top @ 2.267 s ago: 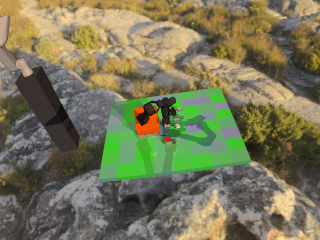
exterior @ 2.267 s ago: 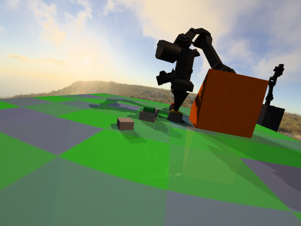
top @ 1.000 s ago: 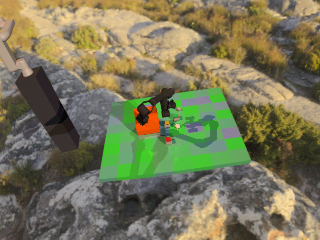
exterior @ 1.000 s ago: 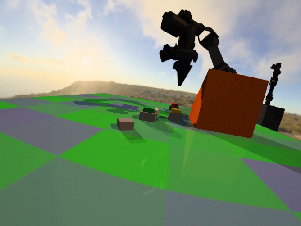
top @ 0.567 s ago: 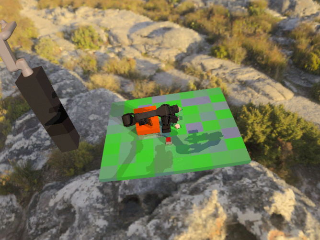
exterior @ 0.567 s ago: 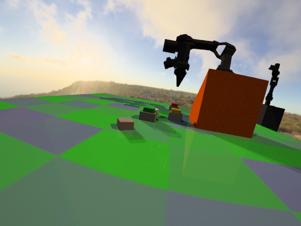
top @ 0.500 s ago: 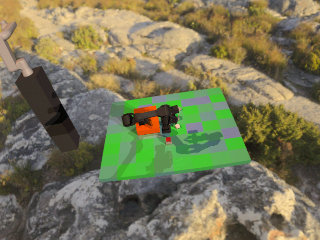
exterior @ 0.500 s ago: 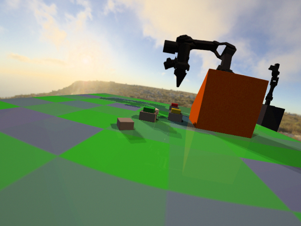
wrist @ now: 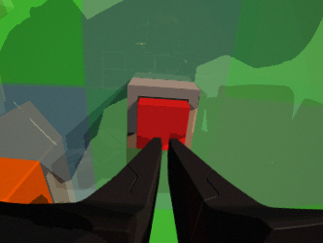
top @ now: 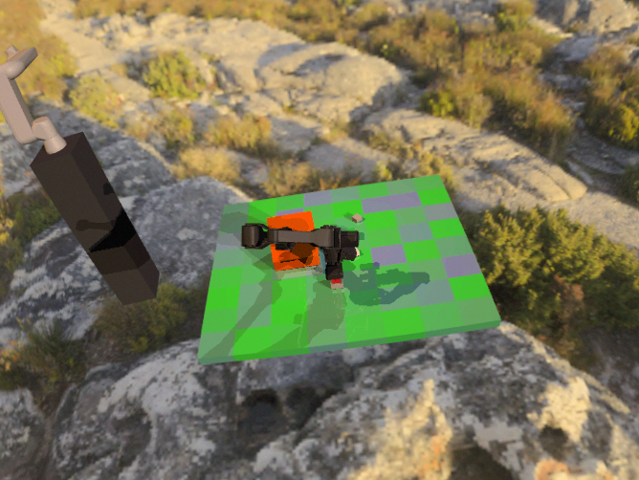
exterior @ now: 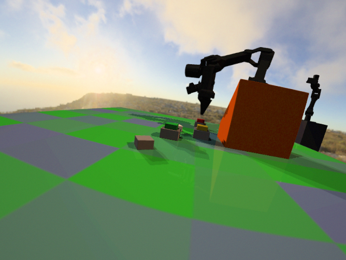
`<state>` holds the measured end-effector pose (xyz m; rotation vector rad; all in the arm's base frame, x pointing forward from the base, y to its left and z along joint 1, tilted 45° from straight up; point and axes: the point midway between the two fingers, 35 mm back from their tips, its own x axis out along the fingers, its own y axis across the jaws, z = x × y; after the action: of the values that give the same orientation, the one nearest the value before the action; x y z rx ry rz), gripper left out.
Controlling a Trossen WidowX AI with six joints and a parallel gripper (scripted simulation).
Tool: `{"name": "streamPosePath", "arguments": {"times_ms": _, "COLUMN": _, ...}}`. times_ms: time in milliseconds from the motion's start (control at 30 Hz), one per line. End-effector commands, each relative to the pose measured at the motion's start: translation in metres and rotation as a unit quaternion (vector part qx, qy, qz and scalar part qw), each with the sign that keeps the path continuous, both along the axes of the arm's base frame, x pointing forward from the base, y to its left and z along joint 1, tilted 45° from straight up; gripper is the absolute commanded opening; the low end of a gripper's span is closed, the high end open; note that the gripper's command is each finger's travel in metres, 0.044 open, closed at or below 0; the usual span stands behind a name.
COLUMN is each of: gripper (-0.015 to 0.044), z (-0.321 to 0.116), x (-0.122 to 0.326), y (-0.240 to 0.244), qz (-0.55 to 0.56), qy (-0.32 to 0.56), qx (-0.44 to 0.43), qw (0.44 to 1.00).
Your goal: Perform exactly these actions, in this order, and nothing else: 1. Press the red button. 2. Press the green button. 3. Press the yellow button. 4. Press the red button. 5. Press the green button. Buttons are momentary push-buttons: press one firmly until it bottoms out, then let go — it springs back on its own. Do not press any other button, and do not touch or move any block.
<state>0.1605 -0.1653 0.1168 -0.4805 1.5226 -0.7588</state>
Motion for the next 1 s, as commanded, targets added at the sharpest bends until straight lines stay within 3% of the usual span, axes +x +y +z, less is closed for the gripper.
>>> {"name": "streamPosePath", "arguments": {"times_ms": 0, "gripper": 0.002, "z": -0.005, "x": -0.001, "y": -0.003, "qz": 0.002, "qy": 0.0, "qx": 0.002, "qw": 1.0}}
{"name": "streamPosePath", "arguments": {"times_ms": 967, "gripper": 0.002, "z": -0.021, "x": -0.004, "y": -0.02, "qz": 0.002, "qy": 0.0, "qx": 0.0, "qw": 1.0}}
